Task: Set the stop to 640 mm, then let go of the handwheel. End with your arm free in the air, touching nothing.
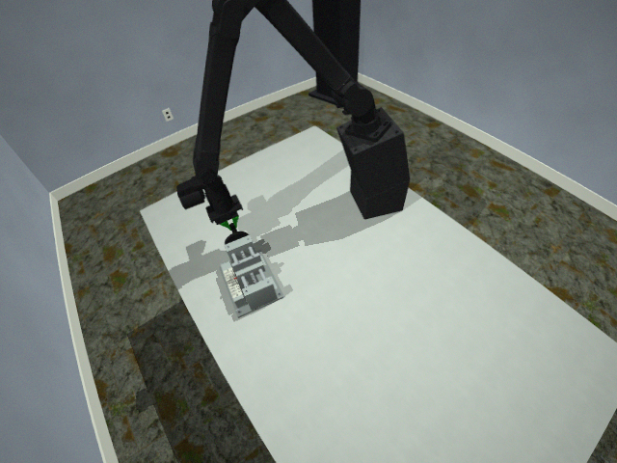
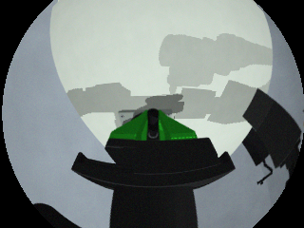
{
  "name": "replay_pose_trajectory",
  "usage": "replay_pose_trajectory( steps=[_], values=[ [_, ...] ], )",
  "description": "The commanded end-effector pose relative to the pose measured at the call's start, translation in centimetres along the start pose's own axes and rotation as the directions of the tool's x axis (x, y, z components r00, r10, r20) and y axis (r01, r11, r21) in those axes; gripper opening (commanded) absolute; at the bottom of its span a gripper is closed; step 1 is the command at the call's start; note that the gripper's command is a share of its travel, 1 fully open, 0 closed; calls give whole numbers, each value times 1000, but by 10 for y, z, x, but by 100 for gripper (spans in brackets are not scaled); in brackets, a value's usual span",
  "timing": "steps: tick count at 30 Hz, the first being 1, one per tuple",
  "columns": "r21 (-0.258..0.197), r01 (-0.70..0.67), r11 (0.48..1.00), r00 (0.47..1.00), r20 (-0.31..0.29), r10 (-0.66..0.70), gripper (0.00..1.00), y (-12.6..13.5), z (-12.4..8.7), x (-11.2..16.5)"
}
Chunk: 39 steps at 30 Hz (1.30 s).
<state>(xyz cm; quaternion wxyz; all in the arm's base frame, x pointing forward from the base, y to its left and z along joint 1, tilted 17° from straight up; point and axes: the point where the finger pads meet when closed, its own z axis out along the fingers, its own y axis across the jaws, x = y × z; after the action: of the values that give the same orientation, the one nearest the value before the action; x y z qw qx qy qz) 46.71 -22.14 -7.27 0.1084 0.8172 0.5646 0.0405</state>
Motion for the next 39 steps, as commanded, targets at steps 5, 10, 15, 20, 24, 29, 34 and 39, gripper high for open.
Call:
replay_pose_trajectory(
  steps=[5,10,15,20,24,29,34,39],
  values=[
    [-132,-5,991,1000,7,6,6,65,-33,2],
    [-120,-6,993,1000,7,7,6,63,-28,2],
    [-96,-6,995,1000,6,7,6,62,-8,2],
    [-122,-9,992,1000,8,10,6,73,-16,0],
    [-109,-9,994,1000,7,9,6,71,-8,0],
    [-97,-8,995,1000,7,9,6,67,4,0],
    [-95,-9,995,1000,8,9,6,66,21,-3],
    [-94,-9,996,1000,9,9,6,66,27,-4]
  ],
)
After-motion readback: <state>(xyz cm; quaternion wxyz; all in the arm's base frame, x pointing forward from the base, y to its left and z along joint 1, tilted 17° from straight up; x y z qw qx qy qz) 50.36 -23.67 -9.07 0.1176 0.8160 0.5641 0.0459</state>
